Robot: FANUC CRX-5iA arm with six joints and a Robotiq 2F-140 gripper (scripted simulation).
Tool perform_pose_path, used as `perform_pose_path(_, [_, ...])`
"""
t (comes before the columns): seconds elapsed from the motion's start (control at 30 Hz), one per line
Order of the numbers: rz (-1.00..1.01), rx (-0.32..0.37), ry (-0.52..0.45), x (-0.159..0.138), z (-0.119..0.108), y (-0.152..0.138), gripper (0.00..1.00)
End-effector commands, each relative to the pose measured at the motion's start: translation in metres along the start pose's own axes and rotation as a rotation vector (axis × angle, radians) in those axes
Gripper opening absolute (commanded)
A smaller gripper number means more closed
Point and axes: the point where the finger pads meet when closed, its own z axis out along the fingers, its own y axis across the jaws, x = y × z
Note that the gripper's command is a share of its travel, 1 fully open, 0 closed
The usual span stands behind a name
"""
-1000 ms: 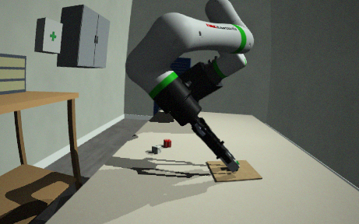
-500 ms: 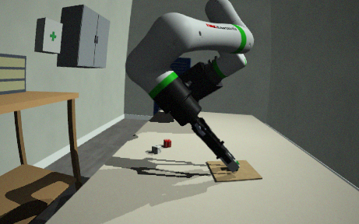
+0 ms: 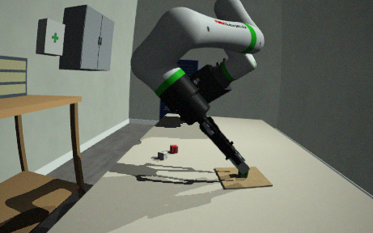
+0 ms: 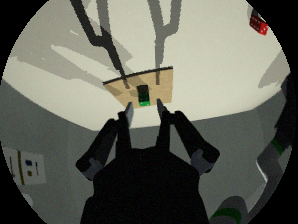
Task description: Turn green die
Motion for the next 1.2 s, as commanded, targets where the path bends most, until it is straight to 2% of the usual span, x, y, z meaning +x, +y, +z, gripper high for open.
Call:
perform_pose_path(0.0, [0.0, 0.0, 0.0, -0.006, -0.006, 0.0, 0.43])
perform_pose_path(0.5, [0.0, 0.0, 0.0, -0.034, -0.034, 0.0, 0.43])
perform_pose_path(0.9, [0.0, 0.0, 0.005, -0.038, -0.038, 0.0, 0.43])
perform_pose_path(1.0, [0.003, 0.001, 0.057, -0.038, -0.036, -0.002, 0.43])
perform_pose_path(1.17, [0.003, 0.001, 0.215, -0.041, -0.036, -0.001, 0.43])
